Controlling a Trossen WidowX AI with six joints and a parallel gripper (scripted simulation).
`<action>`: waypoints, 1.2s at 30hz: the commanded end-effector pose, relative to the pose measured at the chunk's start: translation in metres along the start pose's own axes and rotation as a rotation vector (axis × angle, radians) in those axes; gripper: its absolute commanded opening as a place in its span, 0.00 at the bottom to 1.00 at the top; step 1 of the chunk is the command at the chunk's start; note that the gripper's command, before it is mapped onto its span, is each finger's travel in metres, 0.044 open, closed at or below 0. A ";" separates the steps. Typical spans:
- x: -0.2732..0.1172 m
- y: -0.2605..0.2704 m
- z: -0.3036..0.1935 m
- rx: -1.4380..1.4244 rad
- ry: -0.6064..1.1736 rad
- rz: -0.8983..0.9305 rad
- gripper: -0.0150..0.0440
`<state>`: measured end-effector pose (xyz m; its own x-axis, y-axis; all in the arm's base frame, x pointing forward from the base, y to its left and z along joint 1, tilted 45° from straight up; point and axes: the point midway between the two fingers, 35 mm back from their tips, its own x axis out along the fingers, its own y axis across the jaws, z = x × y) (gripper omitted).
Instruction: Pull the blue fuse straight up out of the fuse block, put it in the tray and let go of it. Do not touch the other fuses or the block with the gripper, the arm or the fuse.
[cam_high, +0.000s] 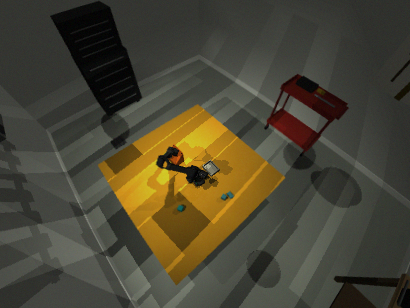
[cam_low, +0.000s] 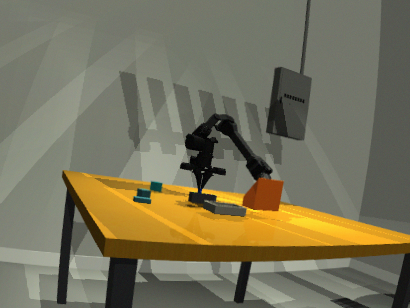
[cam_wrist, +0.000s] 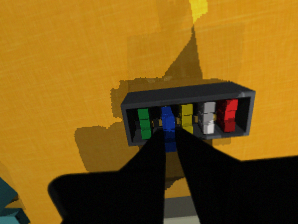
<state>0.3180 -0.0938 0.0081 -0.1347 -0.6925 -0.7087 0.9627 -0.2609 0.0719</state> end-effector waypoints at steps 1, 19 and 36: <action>-0.004 0.002 0.000 0.008 0.006 0.004 0.25; -0.013 0.001 0.000 0.006 0.005 0.004 0.25; -0.028 0.001 0.000 0.005 0.005 0.004 0.25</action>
<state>0.3193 -0.0799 0.0227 -0.1393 -0.6934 -0.7069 0.9630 -0.2612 0.0665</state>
